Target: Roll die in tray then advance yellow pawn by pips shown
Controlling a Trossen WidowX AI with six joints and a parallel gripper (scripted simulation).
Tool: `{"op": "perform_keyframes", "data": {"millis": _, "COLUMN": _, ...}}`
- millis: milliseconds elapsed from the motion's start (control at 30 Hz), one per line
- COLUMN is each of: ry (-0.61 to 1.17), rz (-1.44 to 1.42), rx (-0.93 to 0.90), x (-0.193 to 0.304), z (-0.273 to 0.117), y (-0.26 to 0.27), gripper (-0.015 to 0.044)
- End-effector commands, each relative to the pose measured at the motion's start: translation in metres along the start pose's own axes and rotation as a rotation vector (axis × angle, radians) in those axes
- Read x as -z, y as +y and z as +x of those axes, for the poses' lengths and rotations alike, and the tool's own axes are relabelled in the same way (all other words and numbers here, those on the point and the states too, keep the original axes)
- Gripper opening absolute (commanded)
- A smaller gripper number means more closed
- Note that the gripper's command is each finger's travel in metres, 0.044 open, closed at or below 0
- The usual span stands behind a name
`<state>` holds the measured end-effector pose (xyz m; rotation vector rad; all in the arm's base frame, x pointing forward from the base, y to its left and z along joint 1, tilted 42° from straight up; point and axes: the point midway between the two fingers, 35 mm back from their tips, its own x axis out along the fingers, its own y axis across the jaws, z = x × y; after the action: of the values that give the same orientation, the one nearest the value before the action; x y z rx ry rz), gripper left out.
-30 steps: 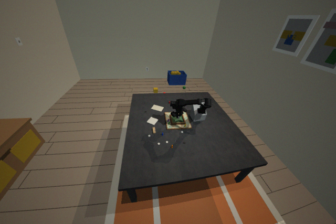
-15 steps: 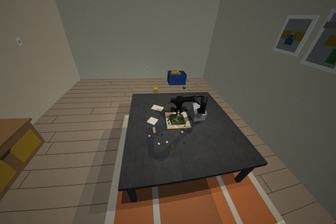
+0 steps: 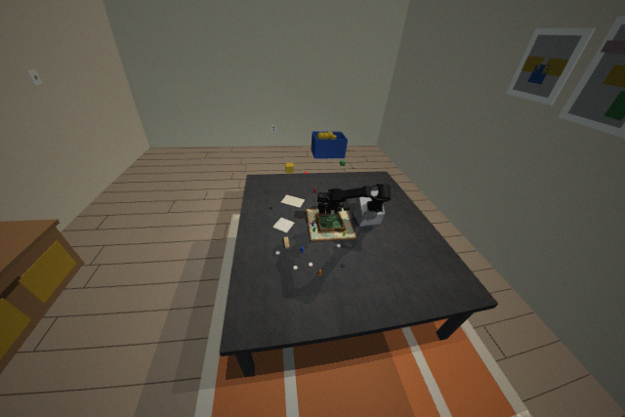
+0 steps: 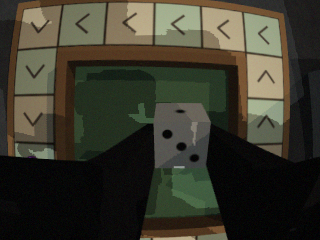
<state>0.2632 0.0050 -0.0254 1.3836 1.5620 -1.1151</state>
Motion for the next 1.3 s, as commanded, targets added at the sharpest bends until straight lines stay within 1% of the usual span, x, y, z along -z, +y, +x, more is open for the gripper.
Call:
{"op": "perform_keyframes", "data": {"millis": 0, "ry": -0.107, "rz": 0.008, "rx": -0.001, "x": 0.0, "z": 0.002, "y": -0.001, "gripper": 0.0}}
{"op": "perform_keyframes", "data": {"millis": 333, "ry": -0.419, "rz": 0.032, "rx": -0.08, "x": 0.0, "z": 0.003, "y": -0.002, "gripper": 0.0}}
{"op": "perform_keyframes", "data": {"millis": 400, "ry": -0.456, "rz": 0.036, "rx": -0.098, "x": 0.0, "z": 0.002, "y": -0.002, "gripper": 0.0}}
{"op": "perform_keyframes", "data": {"millis": 467, "ry": -0.46, "rz": 0.036, "rx": -0.1, "x": 0.001, "z": -0.001, "y": -0.001, "gripper": 0.0}}
{"op": "perform_keyframes", "data": {"millis": 600, "ry": -0.46, "rz": 0.036, "rx": -0.101, "x": 0.011, "z": -0.038, "y": 0.006, "gripper": 0.0}}
{"op": "perform_keyframes", "data": {"millis": 667, "ry": -0.46, "rz": 0.036, "rx": -0.101, "x": 0.013, "z": -0.047, "y": 0.006, "gripper": 0.0}}
{"op": "perform_keyframes", "data": {"millis": 1167, "ry": -0.457, "rz": 0.035, "rx": -0.11, "x": 0.013, "z": -0.045, "y": 0.006, "gripper": 0.0}}
{"op": "perform_keyframes", "data": {"millis": 1267, "ry": -0.457, "rz": 0.035, "rx": -0.11, "x": 0.013, "z": -0.045, "y": 0.006, "gripper": 0.0079}}
